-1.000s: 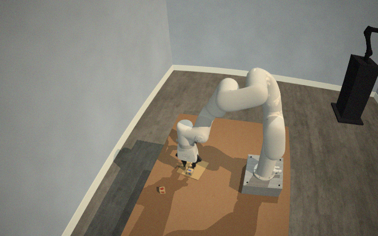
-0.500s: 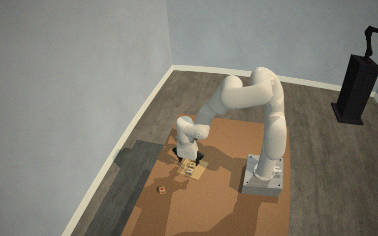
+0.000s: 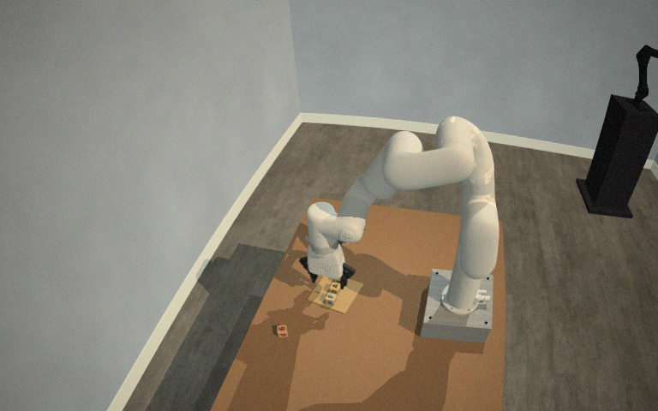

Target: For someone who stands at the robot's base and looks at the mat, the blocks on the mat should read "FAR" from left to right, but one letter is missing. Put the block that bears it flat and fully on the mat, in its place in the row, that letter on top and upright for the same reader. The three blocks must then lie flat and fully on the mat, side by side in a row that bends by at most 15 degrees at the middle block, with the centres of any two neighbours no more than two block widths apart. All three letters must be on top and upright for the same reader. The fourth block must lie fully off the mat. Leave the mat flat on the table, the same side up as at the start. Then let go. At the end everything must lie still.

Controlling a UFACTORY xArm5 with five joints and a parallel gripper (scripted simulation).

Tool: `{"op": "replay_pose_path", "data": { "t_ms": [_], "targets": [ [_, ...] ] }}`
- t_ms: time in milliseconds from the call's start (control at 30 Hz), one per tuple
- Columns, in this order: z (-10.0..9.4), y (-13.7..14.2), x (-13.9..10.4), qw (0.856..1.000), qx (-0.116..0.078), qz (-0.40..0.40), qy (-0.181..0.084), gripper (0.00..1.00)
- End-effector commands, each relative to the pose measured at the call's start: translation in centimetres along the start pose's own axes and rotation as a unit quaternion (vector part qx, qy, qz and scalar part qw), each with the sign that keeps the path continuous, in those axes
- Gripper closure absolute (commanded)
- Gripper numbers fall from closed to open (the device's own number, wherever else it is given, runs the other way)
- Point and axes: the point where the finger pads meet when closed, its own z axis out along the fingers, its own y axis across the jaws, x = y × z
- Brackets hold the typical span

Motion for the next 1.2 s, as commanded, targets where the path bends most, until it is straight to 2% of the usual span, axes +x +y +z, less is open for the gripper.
{"op": "replay_pose_path", "data": {
  "t_ms": [0,200,467,533,800,1167],
  "targets": [
    [-0.1,-0.1,0.0,1.0,0.002,0.0,0.0,0.0],
    [-1.1,-0.1,0.0,1.0,0.002,0.0,0.0,0.0],
    [-4.8,-0.1,0.1,1.0,0.002,0.0,0.0,0.0],
    [-4.8,-0.1,0.1,1.0,0.002,0.0,0.0,0.0],
    [-8.0,-0.1,0.1,1.0,0.002,0.0,0.0,0.0],
    [-8.5,-0.1,0.1,1.0,0.002,0.0,0.0,0.0]
  ]
}}
